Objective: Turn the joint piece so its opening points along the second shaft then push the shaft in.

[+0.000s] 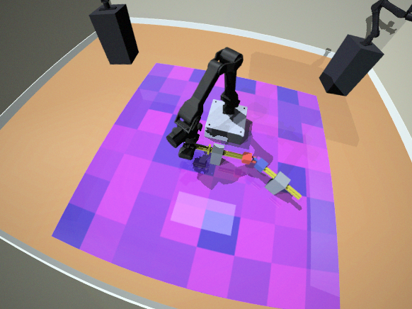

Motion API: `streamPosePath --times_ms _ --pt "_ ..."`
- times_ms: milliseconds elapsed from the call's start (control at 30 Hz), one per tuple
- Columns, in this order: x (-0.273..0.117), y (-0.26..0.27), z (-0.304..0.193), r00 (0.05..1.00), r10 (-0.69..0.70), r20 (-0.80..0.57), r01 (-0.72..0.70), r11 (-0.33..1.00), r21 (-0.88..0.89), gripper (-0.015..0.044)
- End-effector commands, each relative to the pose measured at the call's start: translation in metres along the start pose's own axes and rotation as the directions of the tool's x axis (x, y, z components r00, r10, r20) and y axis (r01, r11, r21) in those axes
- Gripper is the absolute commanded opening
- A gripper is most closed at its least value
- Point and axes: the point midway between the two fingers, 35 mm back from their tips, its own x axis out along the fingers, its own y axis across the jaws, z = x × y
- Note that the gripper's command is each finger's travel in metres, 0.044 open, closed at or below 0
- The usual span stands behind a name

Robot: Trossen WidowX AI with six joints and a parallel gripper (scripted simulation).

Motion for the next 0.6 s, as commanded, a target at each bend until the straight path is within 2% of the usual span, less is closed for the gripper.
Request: streamPosePath --times_ms 0,567 --pt "0.0017 0.0003 -0.0072 1.0 0.0 0.002 0.0 1.0 0.001 0.0" --pt "0.0002 0.0 -0.0109 1.0 -0.001 0.0 0.001 1.0 0.001 0.0"
